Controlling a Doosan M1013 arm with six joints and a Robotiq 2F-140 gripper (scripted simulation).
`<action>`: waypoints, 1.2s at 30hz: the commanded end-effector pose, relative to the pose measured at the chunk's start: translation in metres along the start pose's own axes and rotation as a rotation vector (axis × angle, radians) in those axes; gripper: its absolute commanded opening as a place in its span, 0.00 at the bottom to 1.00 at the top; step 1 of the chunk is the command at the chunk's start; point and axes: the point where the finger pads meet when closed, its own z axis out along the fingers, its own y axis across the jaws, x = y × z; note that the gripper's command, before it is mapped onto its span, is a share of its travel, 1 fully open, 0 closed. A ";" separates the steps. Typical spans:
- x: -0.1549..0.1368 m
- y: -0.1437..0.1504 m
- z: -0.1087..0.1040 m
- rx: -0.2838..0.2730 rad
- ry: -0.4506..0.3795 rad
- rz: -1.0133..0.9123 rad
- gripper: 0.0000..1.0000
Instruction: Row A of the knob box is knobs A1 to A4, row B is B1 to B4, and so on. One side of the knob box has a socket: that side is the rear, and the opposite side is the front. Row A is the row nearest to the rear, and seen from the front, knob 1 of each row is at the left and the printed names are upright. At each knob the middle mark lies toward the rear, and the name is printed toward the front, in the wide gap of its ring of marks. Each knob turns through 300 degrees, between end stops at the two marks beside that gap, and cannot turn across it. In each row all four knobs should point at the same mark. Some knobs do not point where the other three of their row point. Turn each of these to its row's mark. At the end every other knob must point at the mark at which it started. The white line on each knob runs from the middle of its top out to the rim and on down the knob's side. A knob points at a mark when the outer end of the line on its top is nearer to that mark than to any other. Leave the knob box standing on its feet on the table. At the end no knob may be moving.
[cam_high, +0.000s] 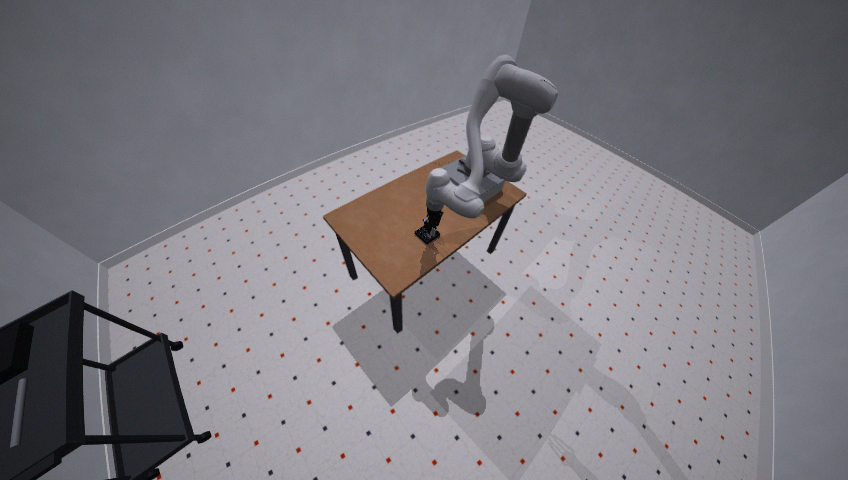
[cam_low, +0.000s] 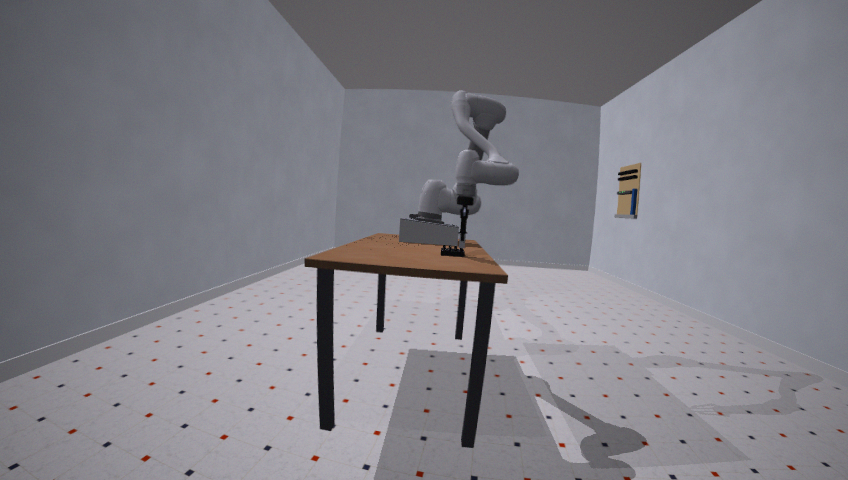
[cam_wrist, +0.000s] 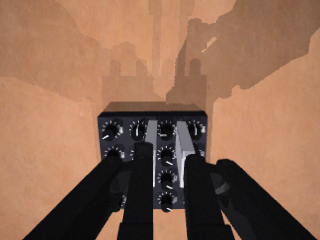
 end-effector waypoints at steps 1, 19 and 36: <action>0.000 0.000 0.002 0.000 0.000 0.000 0.12; 0.000 0.000 0.008 0.000 0.000 0.000 0.12; 0.000 0.000 0.008 0.000 0.000 0.000 0.12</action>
